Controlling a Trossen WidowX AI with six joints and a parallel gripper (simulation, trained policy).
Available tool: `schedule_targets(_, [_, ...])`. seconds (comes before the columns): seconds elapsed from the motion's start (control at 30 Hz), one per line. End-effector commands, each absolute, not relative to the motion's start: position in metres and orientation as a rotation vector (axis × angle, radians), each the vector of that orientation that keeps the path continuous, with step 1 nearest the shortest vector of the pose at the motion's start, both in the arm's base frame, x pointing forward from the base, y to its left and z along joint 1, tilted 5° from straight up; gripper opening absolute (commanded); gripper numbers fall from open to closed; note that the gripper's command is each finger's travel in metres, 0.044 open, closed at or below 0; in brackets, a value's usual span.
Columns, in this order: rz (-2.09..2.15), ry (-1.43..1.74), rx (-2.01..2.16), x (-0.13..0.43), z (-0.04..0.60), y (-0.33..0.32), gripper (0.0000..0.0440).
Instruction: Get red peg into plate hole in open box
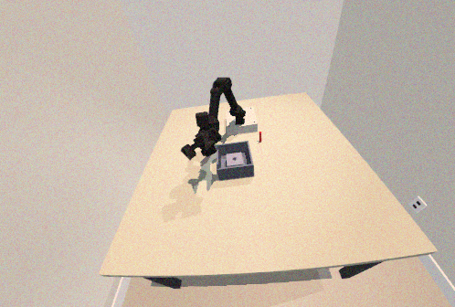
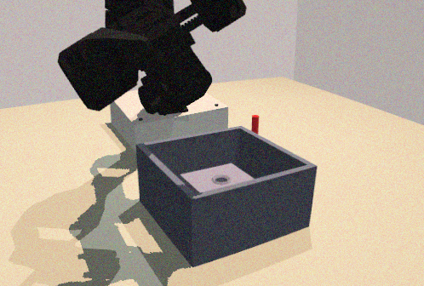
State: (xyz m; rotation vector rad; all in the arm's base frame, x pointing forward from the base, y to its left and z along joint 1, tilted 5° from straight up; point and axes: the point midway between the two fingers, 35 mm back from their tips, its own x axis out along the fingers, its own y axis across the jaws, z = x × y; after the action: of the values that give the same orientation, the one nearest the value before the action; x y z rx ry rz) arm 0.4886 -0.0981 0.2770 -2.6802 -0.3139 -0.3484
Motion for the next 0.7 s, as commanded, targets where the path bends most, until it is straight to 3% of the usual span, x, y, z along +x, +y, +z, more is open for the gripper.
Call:
schedule_targets(0.0, [-0.327, -0.307, -2.651, 0.49, 0.276, -0.098, 0.0414])
schedule_targets(0.1, [-0.263, -0.291, -2.562, 0.493, 0.271, -0.095, 0.044])
schedule_targets(0.67, [0.048, -0.148, -2.048, 0.505, 0.241, -0.069, 0.044])
